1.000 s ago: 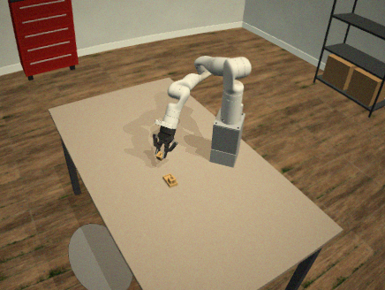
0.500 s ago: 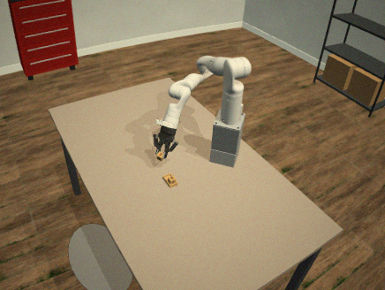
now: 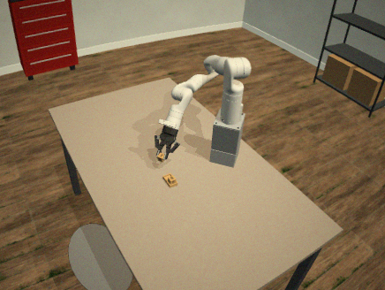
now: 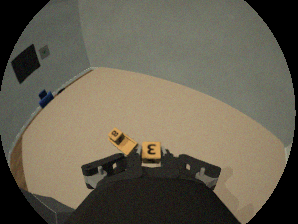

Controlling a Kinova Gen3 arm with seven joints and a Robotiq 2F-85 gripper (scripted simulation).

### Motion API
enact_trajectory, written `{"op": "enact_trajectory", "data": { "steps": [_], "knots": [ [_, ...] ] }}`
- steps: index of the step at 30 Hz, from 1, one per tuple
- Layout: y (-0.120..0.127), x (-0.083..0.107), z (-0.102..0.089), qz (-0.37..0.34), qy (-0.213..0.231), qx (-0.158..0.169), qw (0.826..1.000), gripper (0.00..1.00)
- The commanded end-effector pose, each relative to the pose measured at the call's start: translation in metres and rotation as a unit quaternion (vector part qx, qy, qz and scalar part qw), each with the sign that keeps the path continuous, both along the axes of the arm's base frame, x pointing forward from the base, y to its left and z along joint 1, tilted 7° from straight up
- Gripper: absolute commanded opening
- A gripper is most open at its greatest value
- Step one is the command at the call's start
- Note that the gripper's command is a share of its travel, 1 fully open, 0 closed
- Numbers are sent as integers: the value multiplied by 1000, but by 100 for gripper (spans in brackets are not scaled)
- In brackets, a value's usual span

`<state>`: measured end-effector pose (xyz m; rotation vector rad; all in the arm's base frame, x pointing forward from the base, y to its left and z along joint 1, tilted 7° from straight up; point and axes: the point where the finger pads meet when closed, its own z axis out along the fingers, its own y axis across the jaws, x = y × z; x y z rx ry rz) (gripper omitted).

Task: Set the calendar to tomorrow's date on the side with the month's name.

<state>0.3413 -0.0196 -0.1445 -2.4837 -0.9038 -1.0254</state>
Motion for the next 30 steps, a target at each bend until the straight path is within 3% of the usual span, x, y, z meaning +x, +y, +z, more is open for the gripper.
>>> {"op": "enact_trajectory", "data": {
  "steps": [1,9,30],
  "knots": [
    [-9,-1,-1,-14,-8,6,1000,26],
    [-13,1,0,-22,-37,23,999,26],
    [-14,1,0,-26,-45,27,998,26]
  ]
}}
